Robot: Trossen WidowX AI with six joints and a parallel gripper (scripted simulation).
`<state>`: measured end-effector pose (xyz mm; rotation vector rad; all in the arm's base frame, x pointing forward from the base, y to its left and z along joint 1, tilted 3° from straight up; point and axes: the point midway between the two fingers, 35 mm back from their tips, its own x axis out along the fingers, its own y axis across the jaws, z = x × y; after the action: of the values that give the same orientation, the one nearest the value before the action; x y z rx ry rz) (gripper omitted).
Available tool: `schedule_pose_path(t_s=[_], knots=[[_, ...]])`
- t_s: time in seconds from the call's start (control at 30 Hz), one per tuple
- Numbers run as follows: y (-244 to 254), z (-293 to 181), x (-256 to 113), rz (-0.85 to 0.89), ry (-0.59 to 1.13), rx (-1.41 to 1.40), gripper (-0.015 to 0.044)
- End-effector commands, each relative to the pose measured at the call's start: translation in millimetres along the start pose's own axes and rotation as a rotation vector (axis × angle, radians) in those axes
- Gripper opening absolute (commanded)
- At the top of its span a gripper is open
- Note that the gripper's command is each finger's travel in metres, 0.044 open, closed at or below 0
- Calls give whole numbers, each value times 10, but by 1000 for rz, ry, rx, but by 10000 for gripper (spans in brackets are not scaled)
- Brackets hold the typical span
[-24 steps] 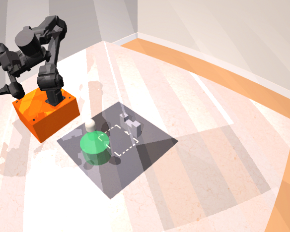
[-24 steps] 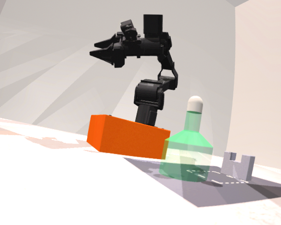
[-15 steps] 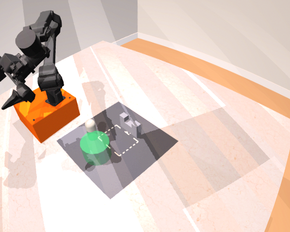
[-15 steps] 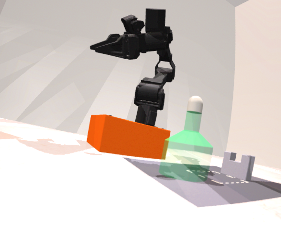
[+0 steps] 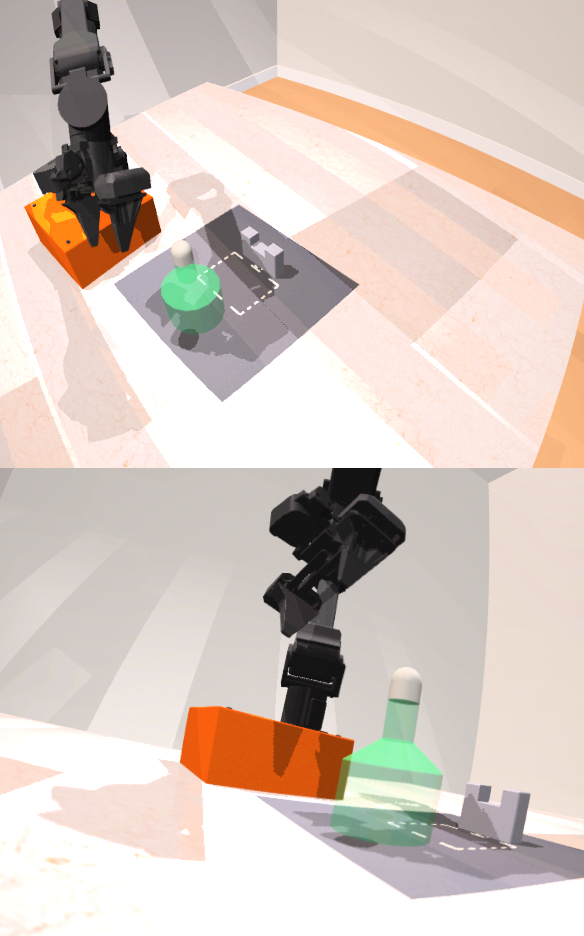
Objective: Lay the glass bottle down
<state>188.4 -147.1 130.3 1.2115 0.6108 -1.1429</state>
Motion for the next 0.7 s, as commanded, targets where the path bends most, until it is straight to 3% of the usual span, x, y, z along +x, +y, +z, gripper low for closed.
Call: schedule_pose_path(t_s=[0.0,0.17,0.43,0.67], knots=[[334,-429,82,1,281,202,440],[335,-449,169,-101,295,191,440],[312,-516,456,-418,320,140,440],[313,-529,460,-426,321,138,440]])
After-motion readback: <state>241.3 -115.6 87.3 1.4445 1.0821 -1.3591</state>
